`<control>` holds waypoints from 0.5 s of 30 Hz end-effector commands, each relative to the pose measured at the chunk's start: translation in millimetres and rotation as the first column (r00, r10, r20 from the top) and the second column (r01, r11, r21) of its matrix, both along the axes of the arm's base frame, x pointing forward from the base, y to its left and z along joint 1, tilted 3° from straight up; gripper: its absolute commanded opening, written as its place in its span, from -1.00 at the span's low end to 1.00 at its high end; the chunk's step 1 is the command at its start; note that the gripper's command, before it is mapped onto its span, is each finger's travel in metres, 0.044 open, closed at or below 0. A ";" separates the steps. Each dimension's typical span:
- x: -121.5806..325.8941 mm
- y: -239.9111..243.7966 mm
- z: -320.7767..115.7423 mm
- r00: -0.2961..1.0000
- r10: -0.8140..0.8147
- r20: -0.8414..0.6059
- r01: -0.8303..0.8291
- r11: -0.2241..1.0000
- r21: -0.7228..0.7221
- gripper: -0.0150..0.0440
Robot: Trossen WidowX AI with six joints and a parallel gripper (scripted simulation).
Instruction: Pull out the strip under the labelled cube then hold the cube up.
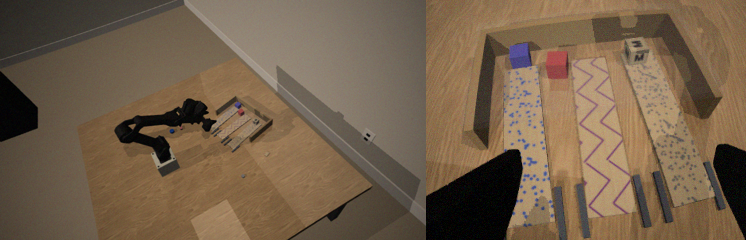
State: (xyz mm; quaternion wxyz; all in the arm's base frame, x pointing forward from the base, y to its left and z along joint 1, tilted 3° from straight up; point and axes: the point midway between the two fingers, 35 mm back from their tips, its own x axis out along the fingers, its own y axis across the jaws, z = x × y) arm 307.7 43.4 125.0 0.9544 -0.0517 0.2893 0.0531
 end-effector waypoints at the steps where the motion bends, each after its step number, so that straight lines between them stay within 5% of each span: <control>1: -2.7 -0.3 -0.3 1.000 -0.009 -0.008 0.009 0.999 0.035 0.86; 5: -2.7 -0.3 -0.3 1.000 -0.009 -0.008 0.009 0.999 0.035 0.86; 15: 47.4 -33.3 -22.5 0.939 -0.028 -0.344 -0.016 0.992 -0.125 -0.03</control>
